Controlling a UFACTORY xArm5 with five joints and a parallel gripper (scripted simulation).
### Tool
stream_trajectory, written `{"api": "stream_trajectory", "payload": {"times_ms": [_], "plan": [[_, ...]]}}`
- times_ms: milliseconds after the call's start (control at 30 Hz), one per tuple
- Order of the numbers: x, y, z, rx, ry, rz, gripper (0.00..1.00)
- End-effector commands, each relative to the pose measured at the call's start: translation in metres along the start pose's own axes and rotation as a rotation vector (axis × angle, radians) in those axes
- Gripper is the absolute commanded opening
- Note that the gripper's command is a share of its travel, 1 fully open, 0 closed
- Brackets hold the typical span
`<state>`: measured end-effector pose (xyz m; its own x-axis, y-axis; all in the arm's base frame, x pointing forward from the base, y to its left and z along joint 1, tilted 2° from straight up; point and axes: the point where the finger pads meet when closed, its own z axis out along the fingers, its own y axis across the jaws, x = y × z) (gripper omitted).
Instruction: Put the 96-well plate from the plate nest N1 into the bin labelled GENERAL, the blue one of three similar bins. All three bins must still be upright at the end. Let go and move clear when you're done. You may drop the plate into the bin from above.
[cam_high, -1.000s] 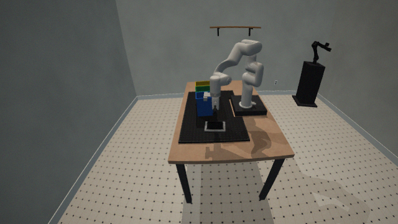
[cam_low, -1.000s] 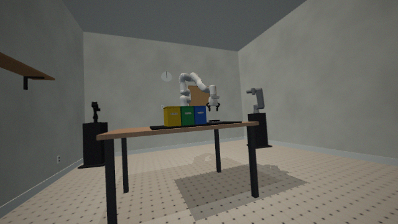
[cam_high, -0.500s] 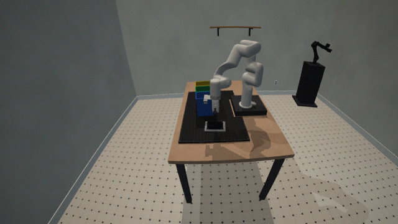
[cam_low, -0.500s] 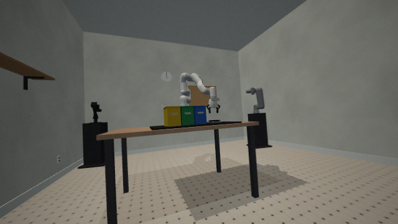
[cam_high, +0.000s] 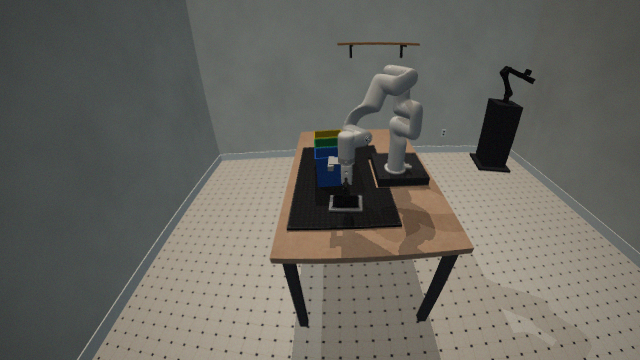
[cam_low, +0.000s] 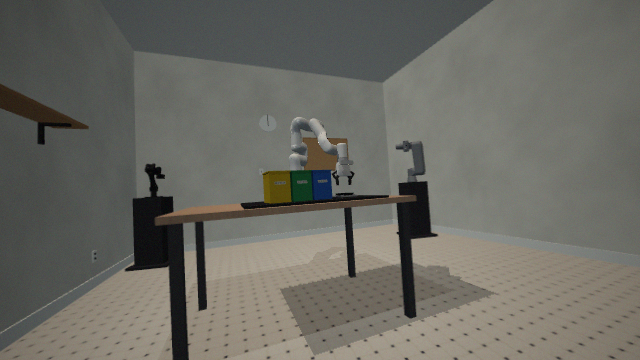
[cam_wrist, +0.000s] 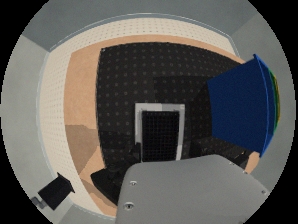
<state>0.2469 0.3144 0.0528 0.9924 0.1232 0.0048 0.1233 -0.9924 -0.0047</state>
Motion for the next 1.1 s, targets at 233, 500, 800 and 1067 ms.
{"api": "stream_trajectory", "payload": {"times_ms": [233, 500, 800, 1067], "plan": [[0.001, -0.001, 0.018, 0.002, 0.002, 0.0, 1.0], [0.0, -0.002, 0.029, 0.002, 0.002, 0.0, 1.0], [0.0, -0.002, 0.041, 0.002, 0.002, 0.0, 1.0], [0.0, -0.002, 0.041, 0.002, 0.002, 0.0, 1.0]]}}
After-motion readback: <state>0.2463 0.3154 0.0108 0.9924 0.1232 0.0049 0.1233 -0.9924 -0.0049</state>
